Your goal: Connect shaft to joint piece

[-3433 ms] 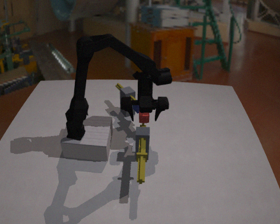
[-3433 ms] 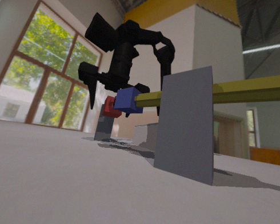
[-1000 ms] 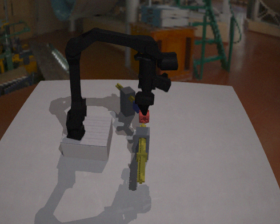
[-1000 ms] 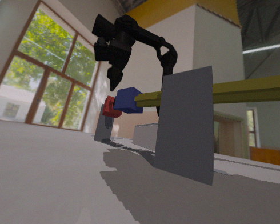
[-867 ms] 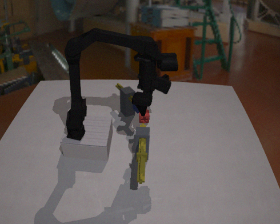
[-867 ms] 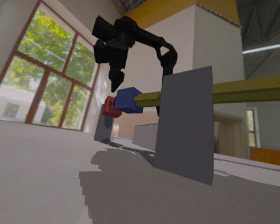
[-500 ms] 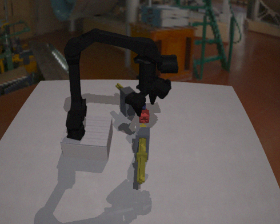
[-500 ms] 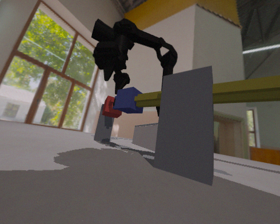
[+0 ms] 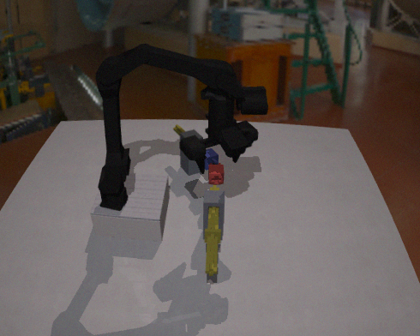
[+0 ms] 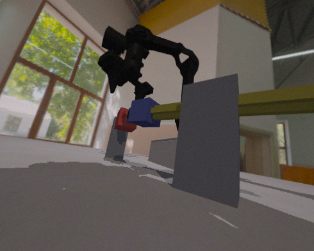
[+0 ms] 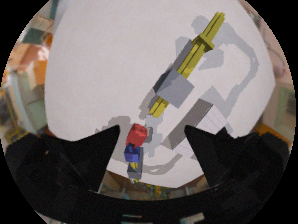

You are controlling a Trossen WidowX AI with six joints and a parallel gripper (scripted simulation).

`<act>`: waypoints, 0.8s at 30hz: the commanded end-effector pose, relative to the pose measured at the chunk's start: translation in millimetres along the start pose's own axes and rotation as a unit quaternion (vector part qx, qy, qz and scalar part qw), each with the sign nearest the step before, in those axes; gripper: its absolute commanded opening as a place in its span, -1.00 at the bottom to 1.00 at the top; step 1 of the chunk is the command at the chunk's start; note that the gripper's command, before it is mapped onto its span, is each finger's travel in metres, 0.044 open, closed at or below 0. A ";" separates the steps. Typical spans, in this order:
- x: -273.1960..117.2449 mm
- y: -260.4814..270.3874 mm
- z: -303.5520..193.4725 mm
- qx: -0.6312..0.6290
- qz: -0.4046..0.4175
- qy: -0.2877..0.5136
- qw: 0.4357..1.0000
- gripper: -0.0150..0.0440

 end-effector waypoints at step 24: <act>29.8 -1.5 7.7 0.238 0.005 0.024 0.971 1.00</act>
Point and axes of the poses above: the point midway between the two fingers, 35 mm back from their tips, its own x axis out along the fingers, its own y axis across the jaws, z = x × y, the point moved 6 cm from there along -x, back along the fingers, and after that the axes turned 3 degrees about x, right-handed, at the moved point
